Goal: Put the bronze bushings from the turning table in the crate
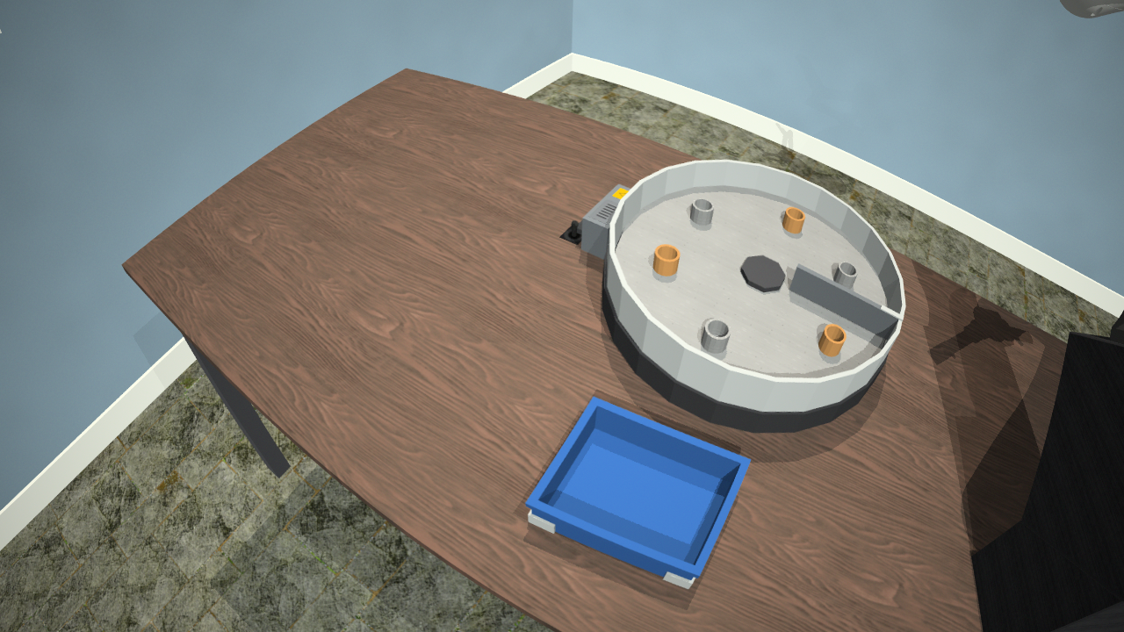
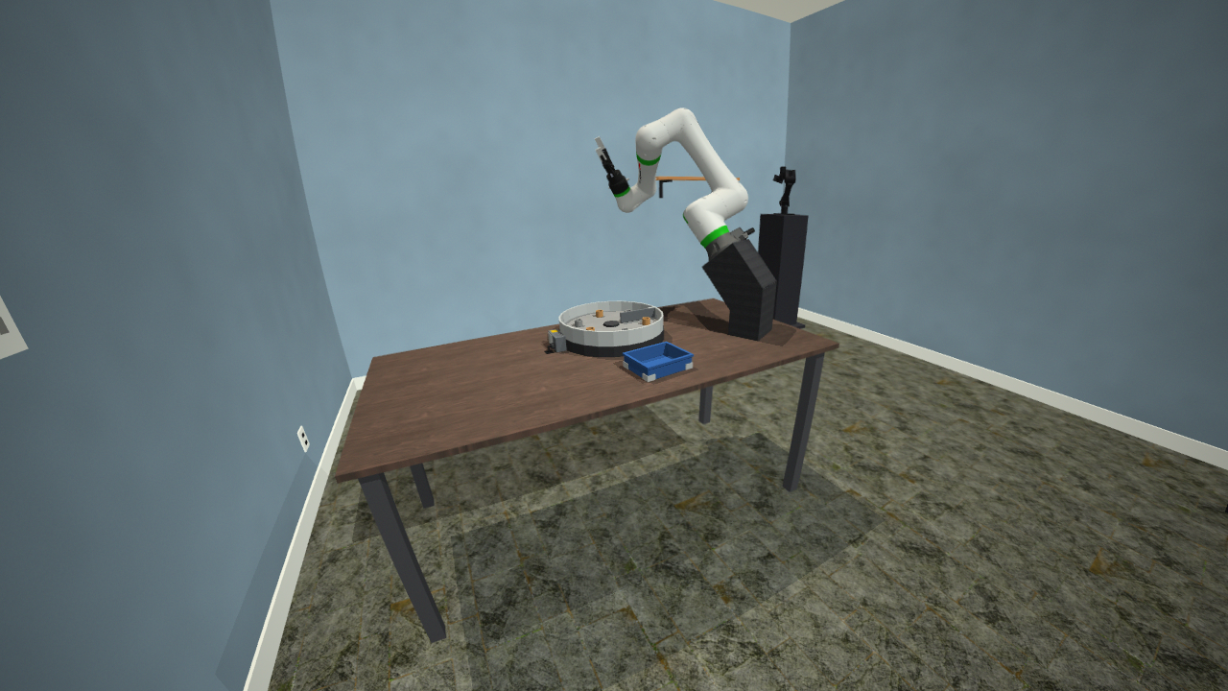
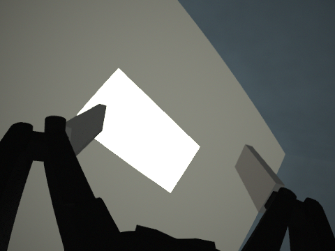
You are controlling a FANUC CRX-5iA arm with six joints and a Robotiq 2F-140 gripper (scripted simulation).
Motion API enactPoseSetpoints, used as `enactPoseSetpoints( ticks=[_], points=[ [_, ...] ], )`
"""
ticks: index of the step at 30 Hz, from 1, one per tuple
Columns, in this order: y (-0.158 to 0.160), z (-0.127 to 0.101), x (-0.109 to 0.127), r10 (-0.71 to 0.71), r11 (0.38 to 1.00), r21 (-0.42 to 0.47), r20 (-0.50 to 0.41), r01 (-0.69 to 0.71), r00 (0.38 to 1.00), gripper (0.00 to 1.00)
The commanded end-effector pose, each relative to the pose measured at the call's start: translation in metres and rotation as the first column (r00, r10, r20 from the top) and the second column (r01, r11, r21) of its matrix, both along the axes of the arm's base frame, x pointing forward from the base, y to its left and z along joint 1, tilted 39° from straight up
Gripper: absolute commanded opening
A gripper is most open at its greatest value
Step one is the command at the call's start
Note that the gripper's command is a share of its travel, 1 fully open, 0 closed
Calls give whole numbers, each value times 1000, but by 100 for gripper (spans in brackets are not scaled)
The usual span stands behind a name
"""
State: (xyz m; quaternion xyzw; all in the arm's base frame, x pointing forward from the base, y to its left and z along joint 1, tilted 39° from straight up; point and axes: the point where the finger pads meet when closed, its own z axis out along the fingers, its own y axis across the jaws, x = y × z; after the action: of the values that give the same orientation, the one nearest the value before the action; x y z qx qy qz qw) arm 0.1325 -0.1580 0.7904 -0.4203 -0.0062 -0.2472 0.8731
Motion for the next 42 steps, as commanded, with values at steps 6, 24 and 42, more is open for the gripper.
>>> enactPoseSetpoints(
  ticks=[6,24,42],
  points=[
    [0,0,0,0,1000,0,0,0,1000,100],
    [-6,10,5,13,999,47,4,-13,1000,100],
    [-113,75,108,146,785,610,-14,-107,989,100]
  ],
)
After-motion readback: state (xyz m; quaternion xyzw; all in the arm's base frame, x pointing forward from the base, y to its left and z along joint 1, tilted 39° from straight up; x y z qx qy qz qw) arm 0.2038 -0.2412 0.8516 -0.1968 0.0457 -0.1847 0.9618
